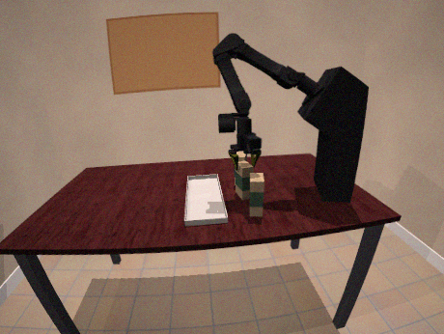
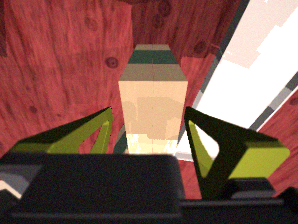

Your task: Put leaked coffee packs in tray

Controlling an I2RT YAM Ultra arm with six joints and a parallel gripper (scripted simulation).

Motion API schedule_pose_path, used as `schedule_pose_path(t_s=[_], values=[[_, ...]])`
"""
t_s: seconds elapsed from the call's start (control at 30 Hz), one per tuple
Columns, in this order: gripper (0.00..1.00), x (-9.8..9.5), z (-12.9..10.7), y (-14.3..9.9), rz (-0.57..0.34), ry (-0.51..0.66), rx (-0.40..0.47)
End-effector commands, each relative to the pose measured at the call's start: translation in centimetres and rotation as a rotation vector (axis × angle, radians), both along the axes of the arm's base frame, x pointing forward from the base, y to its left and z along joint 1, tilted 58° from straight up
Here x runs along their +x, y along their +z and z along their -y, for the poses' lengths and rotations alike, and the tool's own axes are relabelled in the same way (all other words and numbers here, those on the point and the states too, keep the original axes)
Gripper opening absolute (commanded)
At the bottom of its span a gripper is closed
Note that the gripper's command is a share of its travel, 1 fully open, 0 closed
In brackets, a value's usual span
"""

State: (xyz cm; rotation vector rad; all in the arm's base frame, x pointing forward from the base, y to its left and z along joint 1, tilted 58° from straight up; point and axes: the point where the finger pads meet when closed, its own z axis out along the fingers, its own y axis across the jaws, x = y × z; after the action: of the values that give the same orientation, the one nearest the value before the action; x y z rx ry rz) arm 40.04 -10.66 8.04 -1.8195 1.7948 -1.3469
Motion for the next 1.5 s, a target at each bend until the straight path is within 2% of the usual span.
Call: schedule_pose_path(t_s=[0.0, 0.3, 0.37, 1.47], values=[[0.76, 1.47, -0.19, 0.75, 0.035, 0.027, -0.003], [0.76, 2.31, 0.46, 0.10, 0.035, 0.023, -0.003], [0.76, 2.26, 0.40, 0.60, 0.047, 0.024, -0.005], [0.76, 2.08, 0.27, 0.20, 0.029, 0.027, -0.002]])
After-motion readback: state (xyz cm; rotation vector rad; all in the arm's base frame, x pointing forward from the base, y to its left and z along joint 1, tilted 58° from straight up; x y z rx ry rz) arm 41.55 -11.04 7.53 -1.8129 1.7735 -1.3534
